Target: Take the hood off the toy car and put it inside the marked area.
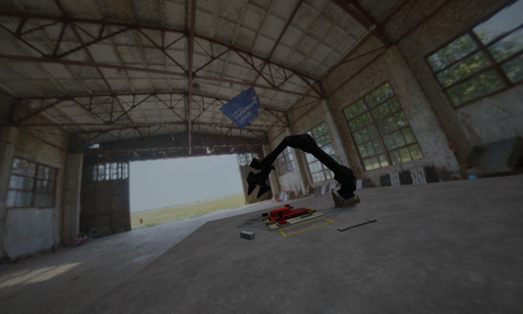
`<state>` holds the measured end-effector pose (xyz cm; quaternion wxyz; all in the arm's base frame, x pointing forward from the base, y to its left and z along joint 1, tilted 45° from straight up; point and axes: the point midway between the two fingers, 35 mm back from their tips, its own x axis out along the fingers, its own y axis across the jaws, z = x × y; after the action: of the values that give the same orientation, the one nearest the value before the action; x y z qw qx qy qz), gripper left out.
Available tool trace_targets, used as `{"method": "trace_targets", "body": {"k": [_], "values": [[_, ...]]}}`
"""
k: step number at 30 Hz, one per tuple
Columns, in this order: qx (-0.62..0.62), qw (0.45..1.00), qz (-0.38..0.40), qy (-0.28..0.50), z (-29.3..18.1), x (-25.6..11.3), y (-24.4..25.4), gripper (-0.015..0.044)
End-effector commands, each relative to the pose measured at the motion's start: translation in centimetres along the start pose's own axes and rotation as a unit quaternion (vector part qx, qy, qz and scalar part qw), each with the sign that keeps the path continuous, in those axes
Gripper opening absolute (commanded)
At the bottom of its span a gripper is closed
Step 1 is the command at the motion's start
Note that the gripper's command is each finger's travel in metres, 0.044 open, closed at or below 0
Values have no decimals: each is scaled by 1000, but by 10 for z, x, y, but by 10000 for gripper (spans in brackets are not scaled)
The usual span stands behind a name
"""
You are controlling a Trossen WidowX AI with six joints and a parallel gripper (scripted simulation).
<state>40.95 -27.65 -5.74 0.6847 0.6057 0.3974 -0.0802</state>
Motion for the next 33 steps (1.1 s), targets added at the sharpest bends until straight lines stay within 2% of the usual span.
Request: {"method": "trace_targets", "body": {"k": [1, 15, 33], "values": [[-201, 964, -69, 158, -75, -15, 14, 440], [-352, 876, -46, 326, -147, -51, 34, 440], [-354, 875, -45, 328, -149, -52, 33, 440]]}}
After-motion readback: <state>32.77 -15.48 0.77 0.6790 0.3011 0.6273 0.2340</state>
